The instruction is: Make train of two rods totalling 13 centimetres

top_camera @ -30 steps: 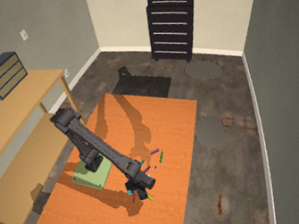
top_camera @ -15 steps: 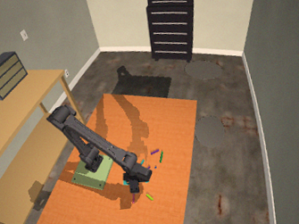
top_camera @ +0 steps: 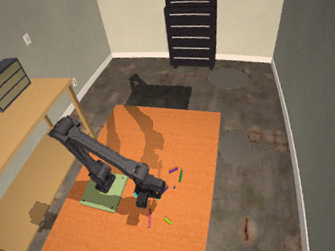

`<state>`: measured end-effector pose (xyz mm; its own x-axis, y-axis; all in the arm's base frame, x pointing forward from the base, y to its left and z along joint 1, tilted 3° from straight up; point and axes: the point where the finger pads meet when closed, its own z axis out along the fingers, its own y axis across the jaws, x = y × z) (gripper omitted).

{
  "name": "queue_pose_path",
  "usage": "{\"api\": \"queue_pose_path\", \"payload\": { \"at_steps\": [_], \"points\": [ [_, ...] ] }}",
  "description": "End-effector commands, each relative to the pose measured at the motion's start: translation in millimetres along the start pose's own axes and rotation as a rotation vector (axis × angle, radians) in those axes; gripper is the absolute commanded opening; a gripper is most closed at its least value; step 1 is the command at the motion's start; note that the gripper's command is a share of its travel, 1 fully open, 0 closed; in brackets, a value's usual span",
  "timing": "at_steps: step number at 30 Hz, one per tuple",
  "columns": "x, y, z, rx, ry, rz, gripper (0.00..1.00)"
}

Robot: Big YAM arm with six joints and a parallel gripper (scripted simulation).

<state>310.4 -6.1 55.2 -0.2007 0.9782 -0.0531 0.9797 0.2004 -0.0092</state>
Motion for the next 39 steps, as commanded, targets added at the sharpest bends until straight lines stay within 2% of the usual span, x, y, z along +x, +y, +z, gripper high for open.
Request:
{"api": "queue_pose_path", "payload": {
  "at_steps": [1,39],
  "points": [
    [-9.0,16.6,-12.5,-0.036,-0.009,0.072,1.00],
    [-5.4,14.0,-10.5,-0.031,-0.008,0.058,1.00]
  ]
}}
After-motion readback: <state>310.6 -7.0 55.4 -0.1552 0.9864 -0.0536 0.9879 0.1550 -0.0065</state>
